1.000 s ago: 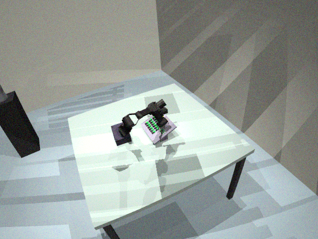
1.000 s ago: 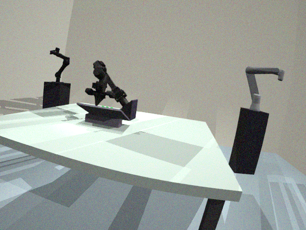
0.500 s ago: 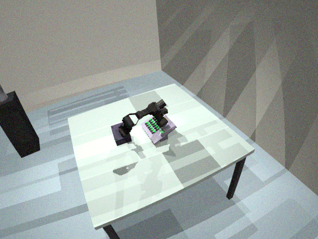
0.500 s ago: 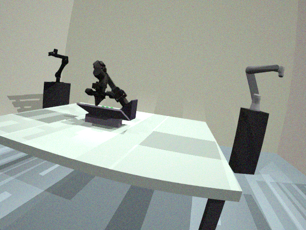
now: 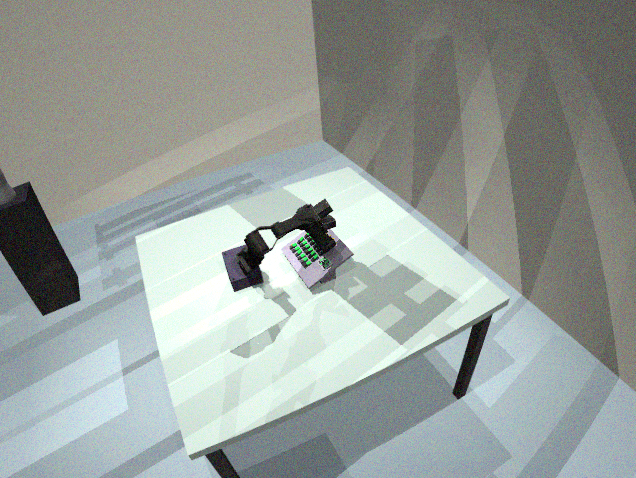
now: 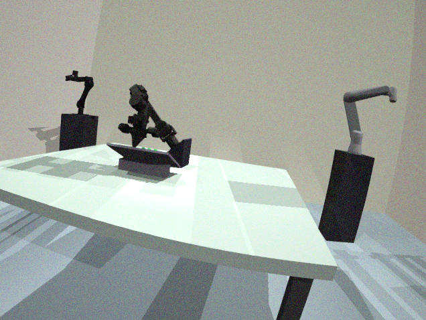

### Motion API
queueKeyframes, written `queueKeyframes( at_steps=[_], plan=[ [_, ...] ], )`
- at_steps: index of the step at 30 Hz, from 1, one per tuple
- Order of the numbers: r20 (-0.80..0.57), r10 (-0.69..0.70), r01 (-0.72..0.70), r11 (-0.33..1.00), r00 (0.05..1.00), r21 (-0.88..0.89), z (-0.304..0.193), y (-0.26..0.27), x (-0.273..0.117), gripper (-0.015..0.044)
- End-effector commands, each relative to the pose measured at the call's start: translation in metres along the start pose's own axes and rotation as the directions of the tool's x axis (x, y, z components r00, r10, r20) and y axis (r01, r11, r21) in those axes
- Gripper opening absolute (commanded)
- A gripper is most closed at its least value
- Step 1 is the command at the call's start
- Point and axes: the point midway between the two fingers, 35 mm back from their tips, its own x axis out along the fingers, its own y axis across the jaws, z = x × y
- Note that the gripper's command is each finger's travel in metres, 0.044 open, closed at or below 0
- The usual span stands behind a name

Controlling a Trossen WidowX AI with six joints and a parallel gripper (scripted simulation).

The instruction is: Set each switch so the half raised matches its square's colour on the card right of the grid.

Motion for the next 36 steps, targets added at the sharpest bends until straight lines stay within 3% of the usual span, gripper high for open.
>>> queueKeyframes(
  at_steps=[1,6,13,19,25,30,33,36],
  plan=[
    [0.002,0.003,-0.003,1.000,1.000,-0.003,0.000,0.001,0.001,0.0000],
    [-0.001,0.001,-0.001,1.000,1.000,0.000,0.000,0.000,-0.001,0.0000],
    [-0.027,0.006,-0.007,1.000,1.000,-0.004,0.003,0.001,-0.063,0.0000],
    [-0.027,0.007,-0.008,1.000,1.000,-0.004,0.002,0.004,-0.063,0.0000],
    [-0.028,0.012,-0.012,1.000,1.000,-0.003,-0.018,0.084,-0.065,0.0000],
    [-0.029,0.011,-0.011,1.000,1.000,-0.003,-0.019,0.086,-0.062,0.0000],
    [-0.050,0.010,-0.010,1.000,0.999,-0.002,-0.019,0.086,-0.032,0.0000],
    [-0.052,0.009,-0.009,1.000,0.999,-0.002,-0.019,0.086,-0.030,0.0000]
  ],
)
